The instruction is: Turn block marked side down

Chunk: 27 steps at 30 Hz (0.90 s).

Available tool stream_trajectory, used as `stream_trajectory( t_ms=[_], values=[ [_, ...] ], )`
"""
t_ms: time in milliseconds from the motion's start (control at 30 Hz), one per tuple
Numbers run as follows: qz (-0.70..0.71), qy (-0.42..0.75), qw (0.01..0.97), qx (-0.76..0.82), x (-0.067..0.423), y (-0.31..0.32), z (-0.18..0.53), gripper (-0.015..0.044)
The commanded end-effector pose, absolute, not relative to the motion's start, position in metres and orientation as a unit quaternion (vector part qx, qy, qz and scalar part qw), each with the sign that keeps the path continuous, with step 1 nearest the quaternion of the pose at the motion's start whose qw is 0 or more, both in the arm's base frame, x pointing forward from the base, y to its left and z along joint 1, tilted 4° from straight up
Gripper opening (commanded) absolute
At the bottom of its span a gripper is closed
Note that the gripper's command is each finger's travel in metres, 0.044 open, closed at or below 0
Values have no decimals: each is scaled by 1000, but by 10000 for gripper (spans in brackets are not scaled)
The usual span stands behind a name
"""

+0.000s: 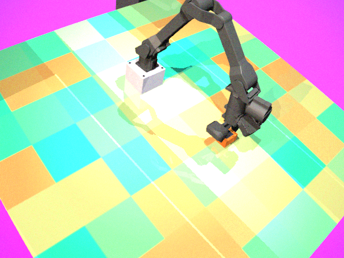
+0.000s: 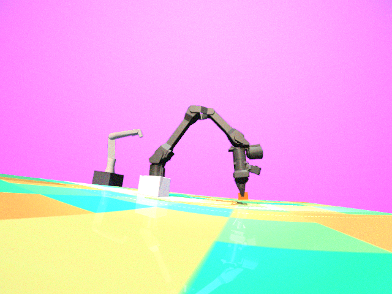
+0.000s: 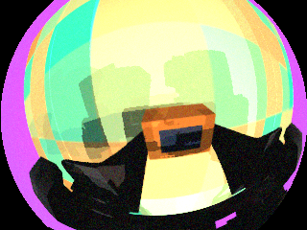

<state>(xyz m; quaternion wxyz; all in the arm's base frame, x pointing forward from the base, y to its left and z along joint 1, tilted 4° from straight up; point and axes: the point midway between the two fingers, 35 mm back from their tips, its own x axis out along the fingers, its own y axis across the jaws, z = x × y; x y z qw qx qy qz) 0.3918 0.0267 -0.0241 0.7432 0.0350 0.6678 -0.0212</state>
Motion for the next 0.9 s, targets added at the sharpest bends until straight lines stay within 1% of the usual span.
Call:
stream_trajectory(
  t_ms=[0, 867],
  values=[
    [-24, 646, 762, 34, 393, 27, -24, 0],
    [-30, 497, 866, 33, 383, 27, -23, 0]
  ],
)
